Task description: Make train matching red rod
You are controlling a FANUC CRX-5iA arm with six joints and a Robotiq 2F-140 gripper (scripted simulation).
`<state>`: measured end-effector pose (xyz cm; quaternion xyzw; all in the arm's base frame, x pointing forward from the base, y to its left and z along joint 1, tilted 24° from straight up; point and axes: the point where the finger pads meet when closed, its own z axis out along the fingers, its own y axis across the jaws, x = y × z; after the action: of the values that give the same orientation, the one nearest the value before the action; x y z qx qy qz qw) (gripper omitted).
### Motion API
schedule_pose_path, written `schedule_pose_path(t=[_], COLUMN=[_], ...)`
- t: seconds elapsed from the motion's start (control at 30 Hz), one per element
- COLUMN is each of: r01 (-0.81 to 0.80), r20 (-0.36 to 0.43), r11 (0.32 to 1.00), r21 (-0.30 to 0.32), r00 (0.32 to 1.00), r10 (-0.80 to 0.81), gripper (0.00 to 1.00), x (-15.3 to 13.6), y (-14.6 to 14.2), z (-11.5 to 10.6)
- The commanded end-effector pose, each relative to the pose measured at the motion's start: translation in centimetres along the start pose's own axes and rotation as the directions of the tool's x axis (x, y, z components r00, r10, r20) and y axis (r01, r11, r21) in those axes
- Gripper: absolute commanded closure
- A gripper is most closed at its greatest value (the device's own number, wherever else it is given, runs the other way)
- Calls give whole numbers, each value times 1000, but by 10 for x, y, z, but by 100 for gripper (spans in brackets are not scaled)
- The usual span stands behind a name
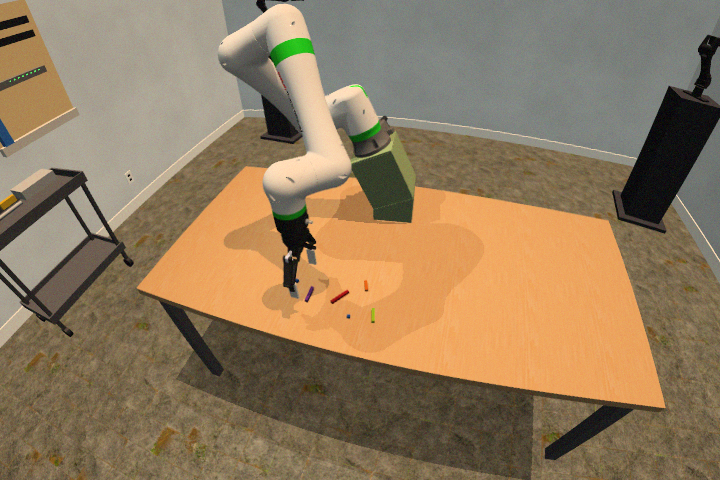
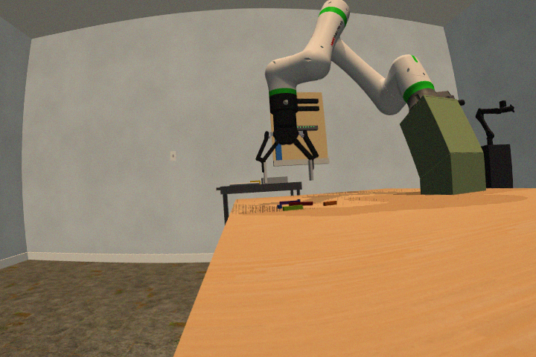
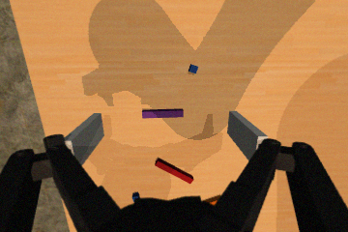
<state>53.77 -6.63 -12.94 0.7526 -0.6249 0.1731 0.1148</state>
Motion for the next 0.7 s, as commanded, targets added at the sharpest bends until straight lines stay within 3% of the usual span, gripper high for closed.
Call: schedule_pose_path(t=[0.0, 0.53, 0.67], r01=[0, 3, 67], r20=[0, 0, 0], r11=[1000, 1000, 998], r21=[0, 0, 0], r00=[1000, 1000, 998], r10=[0, -3, -67], gripper=[0, 0, 0], x=[0, 0, -2], y=[0, 0, 0], z=[0, 0, 0])
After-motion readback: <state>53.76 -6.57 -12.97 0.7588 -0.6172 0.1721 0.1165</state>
